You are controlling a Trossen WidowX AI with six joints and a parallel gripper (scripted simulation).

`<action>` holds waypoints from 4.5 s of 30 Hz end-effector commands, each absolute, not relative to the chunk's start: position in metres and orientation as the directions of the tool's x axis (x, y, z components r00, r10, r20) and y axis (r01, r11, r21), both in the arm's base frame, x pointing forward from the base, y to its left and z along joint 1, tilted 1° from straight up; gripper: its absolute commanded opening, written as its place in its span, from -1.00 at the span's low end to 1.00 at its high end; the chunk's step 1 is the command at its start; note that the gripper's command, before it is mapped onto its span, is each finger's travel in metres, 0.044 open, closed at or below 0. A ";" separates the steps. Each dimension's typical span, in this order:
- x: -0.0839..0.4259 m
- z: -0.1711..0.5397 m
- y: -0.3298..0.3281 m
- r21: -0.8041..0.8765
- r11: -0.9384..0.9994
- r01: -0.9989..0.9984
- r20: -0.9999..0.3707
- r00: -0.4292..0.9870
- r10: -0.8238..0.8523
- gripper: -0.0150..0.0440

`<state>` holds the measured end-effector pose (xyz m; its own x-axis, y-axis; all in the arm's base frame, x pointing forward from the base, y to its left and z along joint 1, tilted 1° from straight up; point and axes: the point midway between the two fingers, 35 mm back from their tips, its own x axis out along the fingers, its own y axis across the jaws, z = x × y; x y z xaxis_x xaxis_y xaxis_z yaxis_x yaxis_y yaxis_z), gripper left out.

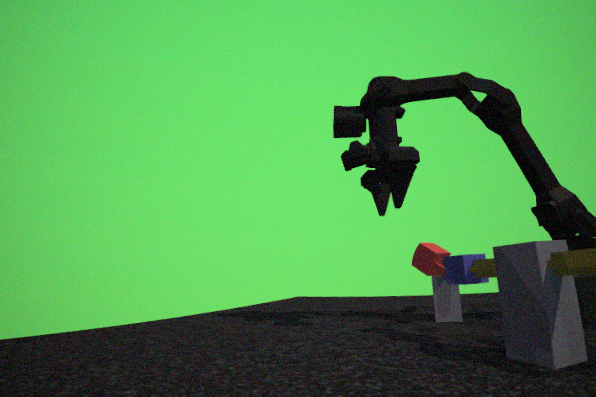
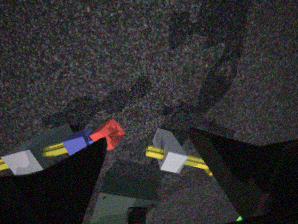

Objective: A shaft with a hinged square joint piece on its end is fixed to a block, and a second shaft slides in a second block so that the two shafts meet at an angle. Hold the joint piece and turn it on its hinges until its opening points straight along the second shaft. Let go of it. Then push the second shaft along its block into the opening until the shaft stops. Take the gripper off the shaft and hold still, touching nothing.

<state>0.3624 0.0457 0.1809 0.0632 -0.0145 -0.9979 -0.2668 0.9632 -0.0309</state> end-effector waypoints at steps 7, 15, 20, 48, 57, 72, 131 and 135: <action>0.362 0.178 0.047 -0.076 0.829 -0.554 -0.996 0.080 -0.038 1.00; 0.361 0.176 0.047 -0.106 0.666 -0.738 -0.994 0.094 -0.053 1.00; 0.361 0.174 0.047 -0.120 0.543 -0.831 -0.993 0.103 -0.063 1.00; 0.360 0.168 0.049 -0.115 -0.286 -0.951 -0.982 0.153 -0.113 1.00; 0.359 0.165 0.050 -0.076 -0.536 -0.841 -0.977 0.170 -0.128 1.00; 0.359 0.161 0.050 -0.036 -0.691 -0.722 -0.973 0.182 -0.139 1.00; 0.319 0.053 0.099 -0.035 -0.689 -0.724 -0.975 0.176 -0.135 1.00; 0.319 0.053 0.099 -0.035 -0.689 -0.724 -0.975 0.176 -0.135 0.64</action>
